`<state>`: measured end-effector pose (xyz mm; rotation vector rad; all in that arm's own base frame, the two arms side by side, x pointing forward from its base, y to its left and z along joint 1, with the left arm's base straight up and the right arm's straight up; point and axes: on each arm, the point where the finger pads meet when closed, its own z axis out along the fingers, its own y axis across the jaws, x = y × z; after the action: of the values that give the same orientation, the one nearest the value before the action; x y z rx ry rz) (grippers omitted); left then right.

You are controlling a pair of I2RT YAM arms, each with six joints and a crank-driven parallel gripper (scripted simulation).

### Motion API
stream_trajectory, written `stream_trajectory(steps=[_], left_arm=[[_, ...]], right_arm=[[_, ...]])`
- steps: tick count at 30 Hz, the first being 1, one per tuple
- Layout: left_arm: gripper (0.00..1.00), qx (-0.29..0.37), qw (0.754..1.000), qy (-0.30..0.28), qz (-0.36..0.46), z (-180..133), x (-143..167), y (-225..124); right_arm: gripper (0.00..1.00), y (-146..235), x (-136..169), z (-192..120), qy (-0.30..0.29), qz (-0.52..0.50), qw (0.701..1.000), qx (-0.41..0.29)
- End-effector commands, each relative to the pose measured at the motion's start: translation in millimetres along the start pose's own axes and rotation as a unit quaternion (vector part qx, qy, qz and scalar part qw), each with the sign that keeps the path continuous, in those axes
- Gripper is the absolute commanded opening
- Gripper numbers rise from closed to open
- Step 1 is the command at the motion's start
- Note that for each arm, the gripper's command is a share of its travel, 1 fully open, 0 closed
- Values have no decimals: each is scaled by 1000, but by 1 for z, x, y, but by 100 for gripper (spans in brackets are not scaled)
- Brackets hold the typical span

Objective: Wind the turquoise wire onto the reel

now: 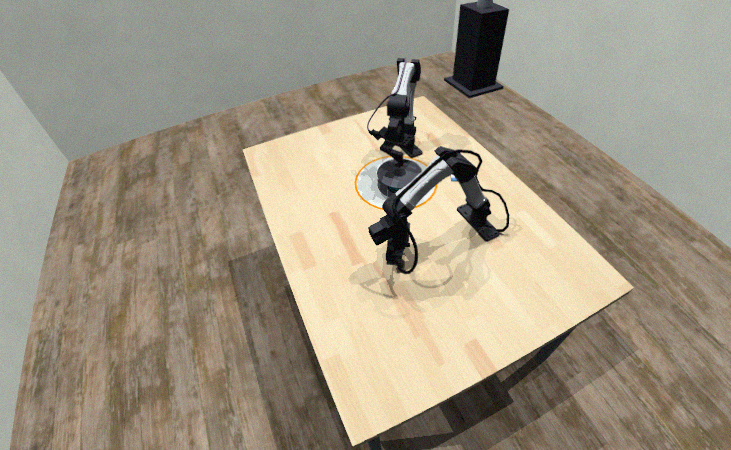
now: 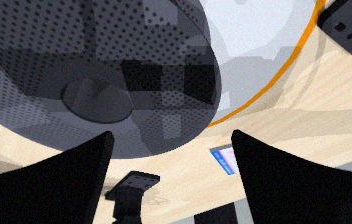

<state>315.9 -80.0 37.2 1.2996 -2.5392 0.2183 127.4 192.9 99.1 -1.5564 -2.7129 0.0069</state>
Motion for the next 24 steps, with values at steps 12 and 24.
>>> stream_trajectory(steps=[12,24], left_arm=[[0,13,1000,-4,-3,-7,-3,-2],[0,13,1000,-4,-3,-8,-3,-2]], right_arm=[[100,45,-40,1,-11,-360,933,0],[100,83,-60,2,-19,-638,769,-4]])
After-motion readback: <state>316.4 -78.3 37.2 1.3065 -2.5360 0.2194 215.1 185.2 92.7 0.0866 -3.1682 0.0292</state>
